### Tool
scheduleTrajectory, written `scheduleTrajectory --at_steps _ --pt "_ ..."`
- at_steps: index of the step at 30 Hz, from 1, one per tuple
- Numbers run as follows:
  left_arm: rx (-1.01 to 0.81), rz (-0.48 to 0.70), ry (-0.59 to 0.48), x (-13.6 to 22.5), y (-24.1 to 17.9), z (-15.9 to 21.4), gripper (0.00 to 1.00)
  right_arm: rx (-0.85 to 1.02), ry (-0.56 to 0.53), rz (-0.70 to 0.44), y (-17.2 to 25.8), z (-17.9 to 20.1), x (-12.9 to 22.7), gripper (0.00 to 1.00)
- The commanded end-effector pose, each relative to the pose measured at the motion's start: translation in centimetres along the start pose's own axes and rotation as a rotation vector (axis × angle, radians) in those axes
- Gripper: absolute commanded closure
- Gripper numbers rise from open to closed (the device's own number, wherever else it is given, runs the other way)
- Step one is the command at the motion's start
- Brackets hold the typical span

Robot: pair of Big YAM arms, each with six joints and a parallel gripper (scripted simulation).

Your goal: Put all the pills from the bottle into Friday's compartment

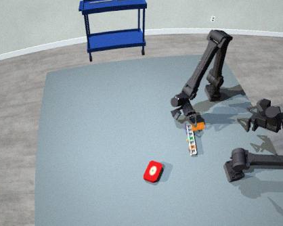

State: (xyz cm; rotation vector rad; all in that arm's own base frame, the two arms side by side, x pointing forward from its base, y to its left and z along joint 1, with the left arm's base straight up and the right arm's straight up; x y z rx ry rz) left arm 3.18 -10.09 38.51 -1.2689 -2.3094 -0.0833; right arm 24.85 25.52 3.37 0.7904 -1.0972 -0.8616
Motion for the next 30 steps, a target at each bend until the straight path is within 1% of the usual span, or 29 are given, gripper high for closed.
scheduleTrajectory --at_steps 1,3,19,24,28,30 --pt "-0.014 -0.009 -0.018 0.5 -0.2 -0.9 0.0 0.027 -0.01 -0.021 1.9 -1.7 0.2 0.64" --pt "-0.014 -0.009 -0.018 0.5 -0.2 -0.9 0.0 0.0 0.01 -0.031 1.6 -2.0 0.4 0.64" --pt "-0.014 -0.009 -0.018 0.5 -0.2 -0.9 0.0 0.028 0.012 -0.034 2.3 -1.8 0.2 0.64" --pt "-0.014 -0.009 -0.018 0.5 -0.2 -0.9 0.0 0.04 0.008 -0.038 4.4 -1.1 1.3 0.64" --pt "-0.014 -0.009 -0.018 0.5 -0.2 -0.9 0.0 0.043 0.008 -0.038 6.9 -0.2 2.5 0.64" --pt "-0.014 -0.009 -0.018 0.5 -0.2 -0.9 0.0 0.043 0.008 -0.038 6.9 -0.2 2.5 0.64"
Point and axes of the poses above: on each arm, the point where the finger pads meet when closed, its own x axis back along the fingers, its own y axis across the jaws, z = x × y, the point moved 3 cm from there along x, back along the fingers, and after that the axes turned 9 degrees about x, right-handed, at the moved point
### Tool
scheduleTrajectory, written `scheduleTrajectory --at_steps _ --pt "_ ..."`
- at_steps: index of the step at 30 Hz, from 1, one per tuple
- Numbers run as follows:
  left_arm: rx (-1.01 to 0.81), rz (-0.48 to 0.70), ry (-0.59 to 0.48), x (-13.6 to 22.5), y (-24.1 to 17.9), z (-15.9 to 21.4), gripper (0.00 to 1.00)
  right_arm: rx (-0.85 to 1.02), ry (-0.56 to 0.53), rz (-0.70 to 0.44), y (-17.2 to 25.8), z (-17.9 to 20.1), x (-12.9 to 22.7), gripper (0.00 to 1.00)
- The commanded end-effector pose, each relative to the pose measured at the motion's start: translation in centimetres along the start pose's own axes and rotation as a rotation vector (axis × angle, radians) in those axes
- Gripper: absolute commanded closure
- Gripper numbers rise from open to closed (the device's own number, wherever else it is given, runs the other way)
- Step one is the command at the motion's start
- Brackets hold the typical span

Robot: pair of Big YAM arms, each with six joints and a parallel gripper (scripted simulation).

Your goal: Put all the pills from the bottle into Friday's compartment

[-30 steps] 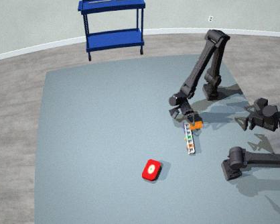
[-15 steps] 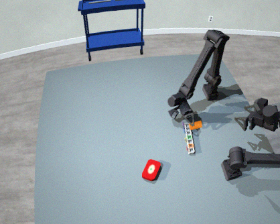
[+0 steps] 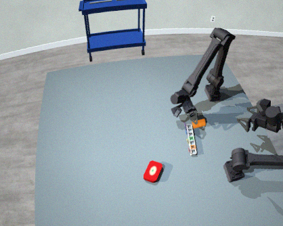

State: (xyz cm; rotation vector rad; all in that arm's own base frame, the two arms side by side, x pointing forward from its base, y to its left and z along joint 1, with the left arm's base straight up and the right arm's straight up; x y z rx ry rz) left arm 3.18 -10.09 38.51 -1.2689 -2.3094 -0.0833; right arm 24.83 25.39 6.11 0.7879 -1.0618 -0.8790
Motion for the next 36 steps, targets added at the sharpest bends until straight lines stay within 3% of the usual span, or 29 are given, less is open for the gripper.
scheduleTrajectory --at_steps 1,9,20,36 --pt "-0.014 -0.009 -0.018 0.5 -0.2 -0.9 0.0 0.068 -0.012 -0.02 5.2 -0.6 1.5 0.64" --pt "-0.009 0.01 -0.015 0.7 -0.5 -0.9 0.0 0.162 -0.08 0.007 9.3 -0.3 0.5 0.64" --pt "-0.009 0.012 -0.015 0.7 -0.5 -0.9 0.0 0.354 -0.203 0.083 11.3 -1.4 -2.8 0.64" --pt "0.069 -0.224 0.006 1.2 2.1 -3.0 0.0 0.644 -0.41 0.218 14.2 -3.3 -8.1 0.64"
Point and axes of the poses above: on each arm, the point where the finger pads meet when closed, its own x axis back along the fingers, its own y axis across the jaws, z = x × y, the point moved 3 cm from there along x, back along the fingers, and after that the axes turned 9 degrees about x, right-handed, at the moved point
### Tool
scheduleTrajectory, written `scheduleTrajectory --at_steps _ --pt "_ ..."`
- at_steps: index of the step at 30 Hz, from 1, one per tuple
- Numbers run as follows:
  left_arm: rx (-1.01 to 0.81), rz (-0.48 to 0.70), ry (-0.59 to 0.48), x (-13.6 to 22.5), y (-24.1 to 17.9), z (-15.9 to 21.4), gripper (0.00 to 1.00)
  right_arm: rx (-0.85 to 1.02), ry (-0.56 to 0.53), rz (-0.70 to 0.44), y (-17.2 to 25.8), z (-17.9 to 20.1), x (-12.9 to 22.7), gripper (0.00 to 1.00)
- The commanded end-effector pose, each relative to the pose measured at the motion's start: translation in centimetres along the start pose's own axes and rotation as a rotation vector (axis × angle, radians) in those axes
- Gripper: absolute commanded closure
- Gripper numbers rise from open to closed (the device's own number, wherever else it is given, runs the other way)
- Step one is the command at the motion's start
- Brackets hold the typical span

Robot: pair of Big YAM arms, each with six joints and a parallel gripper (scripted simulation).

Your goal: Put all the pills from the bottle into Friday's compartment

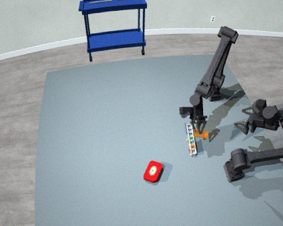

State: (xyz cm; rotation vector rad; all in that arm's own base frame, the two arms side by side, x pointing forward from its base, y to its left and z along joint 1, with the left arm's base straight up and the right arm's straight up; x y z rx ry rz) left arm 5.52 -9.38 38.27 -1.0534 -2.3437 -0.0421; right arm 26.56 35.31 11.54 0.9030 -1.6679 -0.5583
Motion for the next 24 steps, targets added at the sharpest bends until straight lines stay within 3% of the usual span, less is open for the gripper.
scheduleTrajectory --at_steps 1,13,24 --pt "-0.012 -0.102 -0.03 1.9 0.1 -2.6 0.0 0.163 -0.115 -0.017 4.1 -3.7 -2.0 0.64" --pt "0.1 -0.301 -0.013 2.5 2.7 -4.0 0.0 0.396 -0.297 0.099 7.0 -5.1 -6.1 0.64" --pt "0.18 -0.413 -0.001 3.0 4.4 -4.5 0.0 0.555 -0.422 0.182 8.8 -6.0 -9.0 0.64"
Point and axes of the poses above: on each arm, the point where the finger pads meet when closed, its own x axis back along the fingers, its own y axis across the jaws, z = x × y, the point moved 3 cm from there along x, back along the fingers, and after that the axes turned 9 degrees about x, right-handed, at the moved point
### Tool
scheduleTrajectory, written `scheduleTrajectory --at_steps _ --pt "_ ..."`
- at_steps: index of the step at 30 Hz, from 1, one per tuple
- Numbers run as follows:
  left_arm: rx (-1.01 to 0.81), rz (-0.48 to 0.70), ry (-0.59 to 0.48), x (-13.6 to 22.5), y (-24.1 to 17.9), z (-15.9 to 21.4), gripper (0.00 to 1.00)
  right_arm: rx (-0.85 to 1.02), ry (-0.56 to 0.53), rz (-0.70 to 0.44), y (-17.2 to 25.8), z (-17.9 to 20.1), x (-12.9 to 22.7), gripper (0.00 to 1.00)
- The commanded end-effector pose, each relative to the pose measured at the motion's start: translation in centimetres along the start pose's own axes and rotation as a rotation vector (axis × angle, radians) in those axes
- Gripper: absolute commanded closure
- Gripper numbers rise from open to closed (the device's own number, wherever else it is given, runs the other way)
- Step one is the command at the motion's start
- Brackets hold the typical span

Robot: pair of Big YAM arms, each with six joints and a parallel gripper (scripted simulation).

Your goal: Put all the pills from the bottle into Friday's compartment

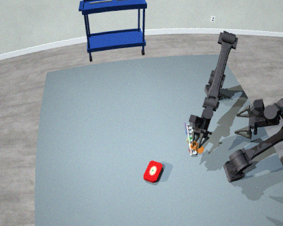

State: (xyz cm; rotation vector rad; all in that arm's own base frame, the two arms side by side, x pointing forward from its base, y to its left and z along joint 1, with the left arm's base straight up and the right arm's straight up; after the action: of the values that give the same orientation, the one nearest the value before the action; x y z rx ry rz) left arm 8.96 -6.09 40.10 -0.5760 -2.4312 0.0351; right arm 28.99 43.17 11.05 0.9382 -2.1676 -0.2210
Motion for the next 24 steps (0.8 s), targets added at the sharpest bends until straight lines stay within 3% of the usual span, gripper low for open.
scheduleTrajectory --at_steps 1,24 --pt "0.013 -0.093 -0.021 1.7 0.4 -2.2 0.0 0.152 -0.155 -0.018 4.3 -4.4 -2.6 0.64" --pt "0.142 -0.268 0.018 1.8 3.6 -2.6 0.0 0.464 -0.397 0.158 7.9 -6.0 -8.2 0.64"
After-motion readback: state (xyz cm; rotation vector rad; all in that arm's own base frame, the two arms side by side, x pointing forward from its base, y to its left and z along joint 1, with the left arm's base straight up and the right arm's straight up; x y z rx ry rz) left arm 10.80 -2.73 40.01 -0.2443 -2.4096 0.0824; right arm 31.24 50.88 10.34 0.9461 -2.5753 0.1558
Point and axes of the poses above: on each arm, the point where the finger pads meet when closed, its own x axis back along the fingers, its own y axis across the jaws, z = x × y, the point moved 3 cm from there along x, back along the fingers, and after that the axes turned 9 degrees about x, right-handed, at the moved point
